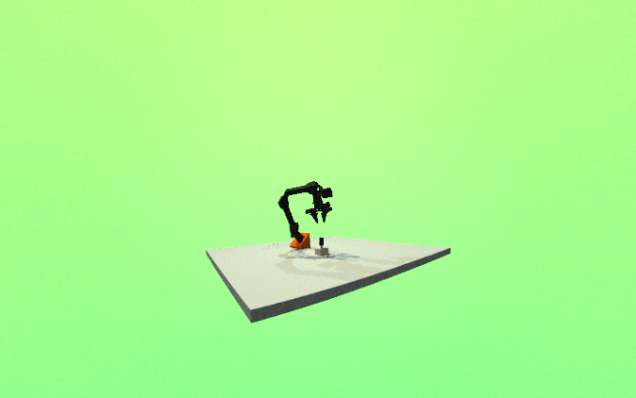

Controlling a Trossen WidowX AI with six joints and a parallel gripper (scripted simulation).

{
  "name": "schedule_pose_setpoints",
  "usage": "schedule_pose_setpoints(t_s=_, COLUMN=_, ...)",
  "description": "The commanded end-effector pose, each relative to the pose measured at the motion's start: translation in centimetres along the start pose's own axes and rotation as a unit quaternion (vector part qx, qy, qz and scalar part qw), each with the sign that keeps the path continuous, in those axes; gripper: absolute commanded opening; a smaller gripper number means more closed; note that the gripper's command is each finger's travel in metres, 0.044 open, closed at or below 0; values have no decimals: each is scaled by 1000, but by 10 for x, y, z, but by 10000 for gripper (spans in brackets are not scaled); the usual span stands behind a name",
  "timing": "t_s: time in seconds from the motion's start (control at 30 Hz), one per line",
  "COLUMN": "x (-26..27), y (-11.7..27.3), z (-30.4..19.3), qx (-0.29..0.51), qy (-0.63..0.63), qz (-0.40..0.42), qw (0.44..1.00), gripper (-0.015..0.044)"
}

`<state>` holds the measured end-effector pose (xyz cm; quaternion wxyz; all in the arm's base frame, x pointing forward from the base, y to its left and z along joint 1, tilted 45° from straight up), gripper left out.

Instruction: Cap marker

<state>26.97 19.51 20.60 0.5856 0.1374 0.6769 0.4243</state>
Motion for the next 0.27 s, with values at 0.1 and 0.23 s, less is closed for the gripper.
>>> schedule_pose_setpoints(t_s=0.1, x=0, y=0, z=0, qx=2, qy=-2, qz=2, qw=1000, gripper=420)
schedule_pose_setpoints(t_s=0.23, x=0, y=0, z=0, qx=2, qy=-2, qz=2, qw=1000, gripper=440)
Point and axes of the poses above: the point midway between the two fingers, 35 mm back from their tips, its own y axis back along the fingers, its own x axis across the jaws, z = x × y, the point moved 6 cm from there along y, back along the fingers, and after that the axes turned 8 degrees about y, right-handed, at the moved point
